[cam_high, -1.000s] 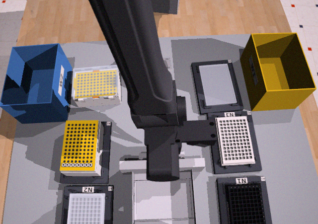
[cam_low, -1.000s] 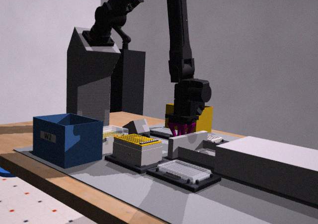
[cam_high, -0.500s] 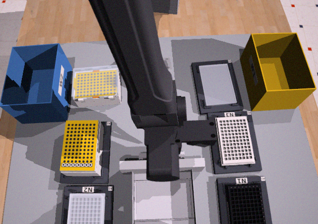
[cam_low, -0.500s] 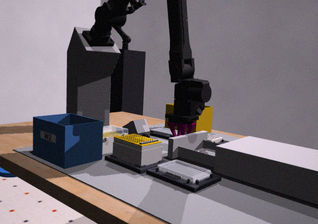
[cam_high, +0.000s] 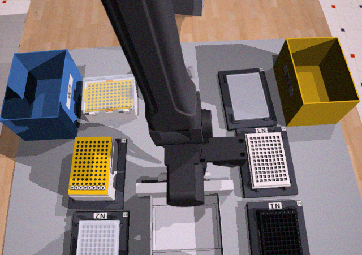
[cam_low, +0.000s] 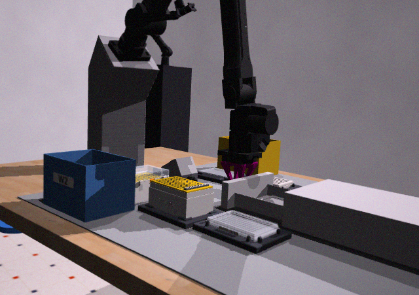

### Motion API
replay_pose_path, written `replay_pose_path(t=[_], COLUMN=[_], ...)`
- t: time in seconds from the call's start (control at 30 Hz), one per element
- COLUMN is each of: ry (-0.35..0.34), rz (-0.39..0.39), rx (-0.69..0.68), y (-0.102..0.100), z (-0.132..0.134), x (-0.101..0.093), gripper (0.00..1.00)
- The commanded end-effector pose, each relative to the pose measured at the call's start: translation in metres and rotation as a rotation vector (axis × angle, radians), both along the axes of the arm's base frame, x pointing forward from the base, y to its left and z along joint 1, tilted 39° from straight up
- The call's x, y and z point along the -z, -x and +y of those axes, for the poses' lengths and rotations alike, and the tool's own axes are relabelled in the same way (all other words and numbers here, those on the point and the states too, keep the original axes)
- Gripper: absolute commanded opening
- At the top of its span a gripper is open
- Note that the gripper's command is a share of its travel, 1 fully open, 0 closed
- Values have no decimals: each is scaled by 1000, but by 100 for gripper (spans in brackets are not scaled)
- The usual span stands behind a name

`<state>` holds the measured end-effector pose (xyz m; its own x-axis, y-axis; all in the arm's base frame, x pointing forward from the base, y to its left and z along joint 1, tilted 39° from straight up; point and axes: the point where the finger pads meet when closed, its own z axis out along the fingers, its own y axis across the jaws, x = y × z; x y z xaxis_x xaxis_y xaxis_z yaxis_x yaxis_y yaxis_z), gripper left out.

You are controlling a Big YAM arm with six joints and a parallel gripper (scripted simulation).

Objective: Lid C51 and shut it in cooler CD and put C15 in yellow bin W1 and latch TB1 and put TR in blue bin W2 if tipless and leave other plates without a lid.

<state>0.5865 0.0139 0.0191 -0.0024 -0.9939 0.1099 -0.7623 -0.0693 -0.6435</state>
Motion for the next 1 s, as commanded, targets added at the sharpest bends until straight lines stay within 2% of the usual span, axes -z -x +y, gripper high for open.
replay_pose_path(t=[0.0,0.93,0.97], ry=[8,8,7], rz=[34,34,14], rx=[2,2,1], y=[15,15,14], z=[-8,-8,-7], x=[10,10,-4], gripper=[30,30,30])
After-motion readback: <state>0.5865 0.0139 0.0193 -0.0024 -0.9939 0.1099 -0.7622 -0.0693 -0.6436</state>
